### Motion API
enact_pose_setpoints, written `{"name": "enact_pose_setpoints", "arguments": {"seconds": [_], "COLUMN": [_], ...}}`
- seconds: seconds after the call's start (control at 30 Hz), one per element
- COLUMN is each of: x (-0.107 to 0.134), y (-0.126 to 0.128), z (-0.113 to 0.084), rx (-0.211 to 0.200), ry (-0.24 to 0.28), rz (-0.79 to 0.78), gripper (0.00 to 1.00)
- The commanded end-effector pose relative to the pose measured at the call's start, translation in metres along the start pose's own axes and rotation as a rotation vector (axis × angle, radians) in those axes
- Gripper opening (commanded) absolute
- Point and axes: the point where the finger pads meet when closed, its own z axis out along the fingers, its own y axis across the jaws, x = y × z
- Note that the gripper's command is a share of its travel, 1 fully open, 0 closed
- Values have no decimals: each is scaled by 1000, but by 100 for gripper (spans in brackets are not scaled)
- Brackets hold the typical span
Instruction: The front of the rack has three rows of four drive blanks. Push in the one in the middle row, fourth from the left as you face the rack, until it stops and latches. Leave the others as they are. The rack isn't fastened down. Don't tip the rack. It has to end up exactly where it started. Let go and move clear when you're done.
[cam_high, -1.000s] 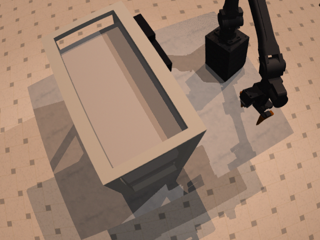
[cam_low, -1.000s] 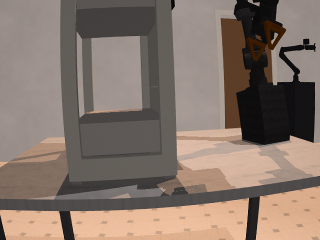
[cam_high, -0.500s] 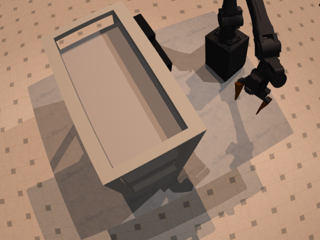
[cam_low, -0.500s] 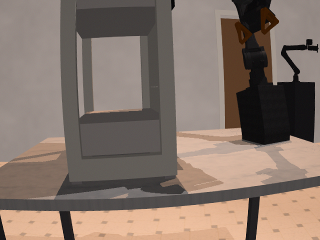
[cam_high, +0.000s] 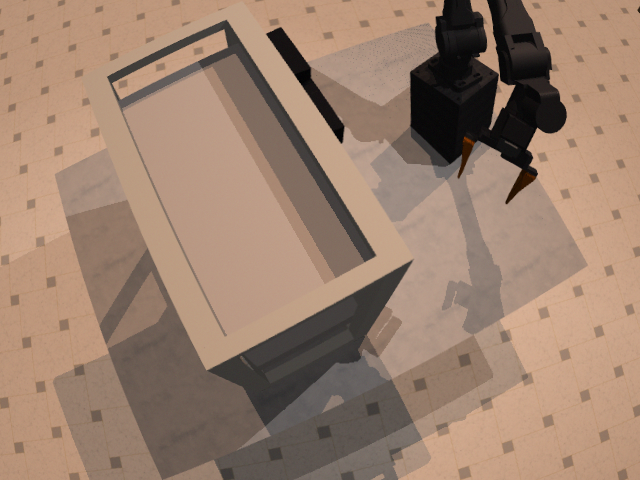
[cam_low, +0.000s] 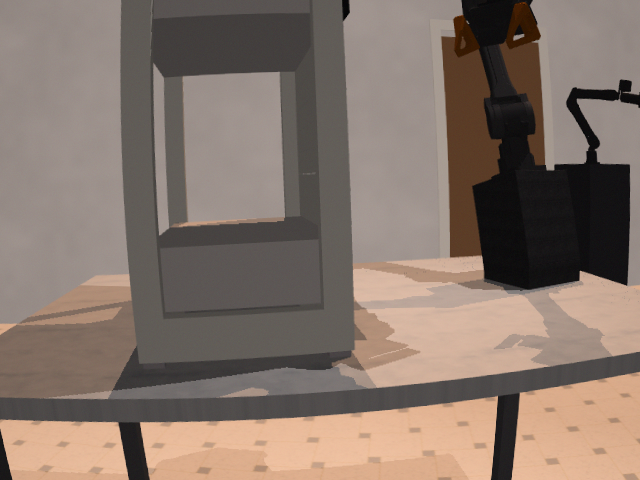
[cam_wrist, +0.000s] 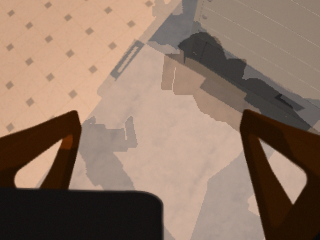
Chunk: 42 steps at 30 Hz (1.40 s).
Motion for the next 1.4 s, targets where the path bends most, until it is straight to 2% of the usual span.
{"name": "enact_pose_setpoints", "arguments": {"seconds": [0.0, 0.07, 0.1, 0.17, 0.2, 0.27, 0.3, 0.33, 0.4, 0.53, 0.57, 0.63, 0.67, 0.73, 0.77, 0.83, 0.87, 0.9, 0.97, 1.17, 1.2, 1.33, 1.37], "x": [-5, -10, -9, -13, -13, -16, -16, -18, -18, -21, -21, -22, -22, -23, -23, -22, -22, -22, -22, -18, -18, -12, -13], "y": [-14, -23, -23, -33, -32, -42, -42, -47, -47, -67, -66, -77, -76, -87, -86, -96, -95, -101, -101, -129, -128, -146, -145], "z": [-7, -16, -16, -25, -25, -33, -33, -37, -37, -54, -54, -63, -63, -71, -71, -79, -79, -83, -83, -104, -104, -117, -117], "rx": [-5, 15, 10, 36, 30, 61, 56, 74, 74, 137, 132, 173, 166, 210, 204, 250, 244, 270, 270, 396, 390, 481, 475], "ry": [-54, -96, -95, -136, -135, -173, -172, -191, -191, -254, -254, -282, -282, -305, -306, -326, -327, -335, -335, -369, -371, -375, -378], "rz": [-108, -170, -170, -231, -231, -291, -292, -321, -321, -436, -437, -491, -492, -545, -546, -596, -597, -621, -621, -760, -762, -840, -842], "gripper": [100, 100, 100, 100, 100, 100, 100, 100, 100, 100, 100, 100, 100, 100, 100, 100, 100, 100, 100, 100, 100, 100, 100]}}
